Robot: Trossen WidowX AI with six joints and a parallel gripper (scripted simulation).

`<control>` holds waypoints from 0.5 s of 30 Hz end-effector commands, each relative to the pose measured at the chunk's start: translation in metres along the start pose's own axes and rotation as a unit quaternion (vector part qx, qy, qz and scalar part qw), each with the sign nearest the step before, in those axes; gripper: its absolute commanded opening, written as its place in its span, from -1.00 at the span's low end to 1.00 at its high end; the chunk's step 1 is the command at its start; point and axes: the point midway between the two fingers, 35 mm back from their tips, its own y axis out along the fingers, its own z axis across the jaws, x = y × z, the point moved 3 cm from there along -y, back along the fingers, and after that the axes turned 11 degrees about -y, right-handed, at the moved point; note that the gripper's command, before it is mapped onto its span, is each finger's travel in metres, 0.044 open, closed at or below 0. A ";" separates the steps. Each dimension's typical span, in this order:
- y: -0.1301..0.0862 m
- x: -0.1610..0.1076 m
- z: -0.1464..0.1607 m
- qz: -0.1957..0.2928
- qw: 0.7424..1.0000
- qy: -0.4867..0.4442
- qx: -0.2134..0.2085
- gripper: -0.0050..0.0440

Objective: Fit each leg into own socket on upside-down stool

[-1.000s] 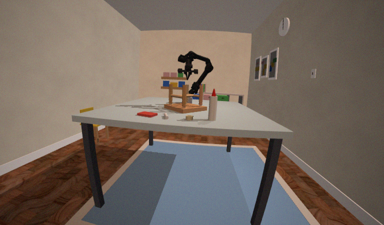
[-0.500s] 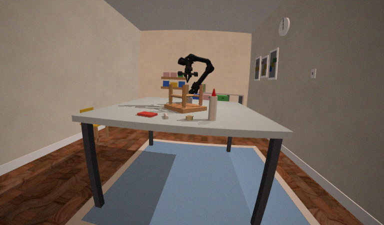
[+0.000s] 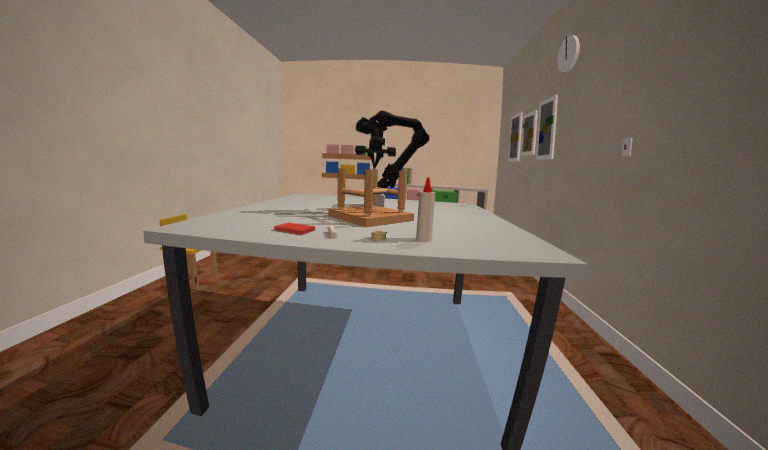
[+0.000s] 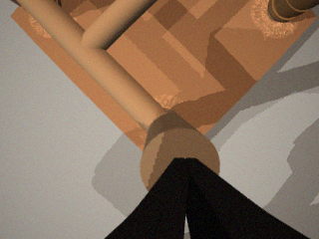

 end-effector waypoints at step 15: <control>0.016 -0.005 0.002 0.002 1.000 0.003 0.003 -0.80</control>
